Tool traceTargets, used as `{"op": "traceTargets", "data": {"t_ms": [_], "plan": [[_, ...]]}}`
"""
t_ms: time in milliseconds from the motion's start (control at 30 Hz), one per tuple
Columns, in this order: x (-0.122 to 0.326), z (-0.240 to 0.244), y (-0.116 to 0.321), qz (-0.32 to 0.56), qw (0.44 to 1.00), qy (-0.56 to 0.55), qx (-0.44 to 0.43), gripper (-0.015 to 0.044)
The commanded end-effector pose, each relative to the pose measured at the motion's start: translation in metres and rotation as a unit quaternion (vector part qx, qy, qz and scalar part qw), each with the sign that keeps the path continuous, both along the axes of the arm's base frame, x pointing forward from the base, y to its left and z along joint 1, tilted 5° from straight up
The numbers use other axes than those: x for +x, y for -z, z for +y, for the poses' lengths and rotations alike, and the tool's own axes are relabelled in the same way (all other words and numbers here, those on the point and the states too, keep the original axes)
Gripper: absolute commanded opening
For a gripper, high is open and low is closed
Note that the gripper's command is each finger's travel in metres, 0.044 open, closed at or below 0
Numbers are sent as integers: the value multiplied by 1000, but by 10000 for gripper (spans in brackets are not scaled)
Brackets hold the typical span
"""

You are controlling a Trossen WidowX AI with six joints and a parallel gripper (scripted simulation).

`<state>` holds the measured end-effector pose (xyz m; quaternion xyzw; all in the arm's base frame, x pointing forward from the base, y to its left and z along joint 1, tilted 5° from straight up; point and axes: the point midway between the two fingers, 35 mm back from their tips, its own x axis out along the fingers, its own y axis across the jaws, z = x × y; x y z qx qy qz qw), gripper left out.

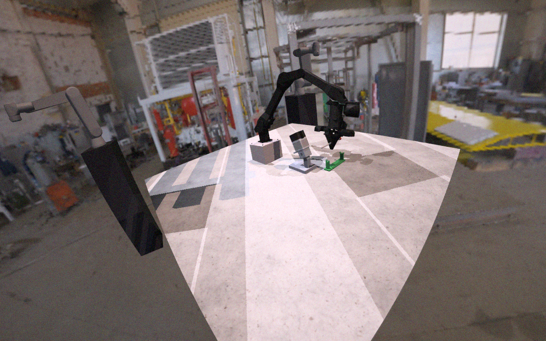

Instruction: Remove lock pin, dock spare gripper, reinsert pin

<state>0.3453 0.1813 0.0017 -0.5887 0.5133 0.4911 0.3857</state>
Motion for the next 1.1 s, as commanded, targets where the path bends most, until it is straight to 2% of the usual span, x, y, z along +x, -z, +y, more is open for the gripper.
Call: {"op": "traceTargets", "data": {"t_ms": [0, 733, 1067], "plan": [[-13, 1, -4, 1, 1000, 3, 2, 0], [-73, -4, -21, 4, 1000, 14, 3, 0], [-76, -3, 25, 4, 1000, 15, 4, 0]]}}
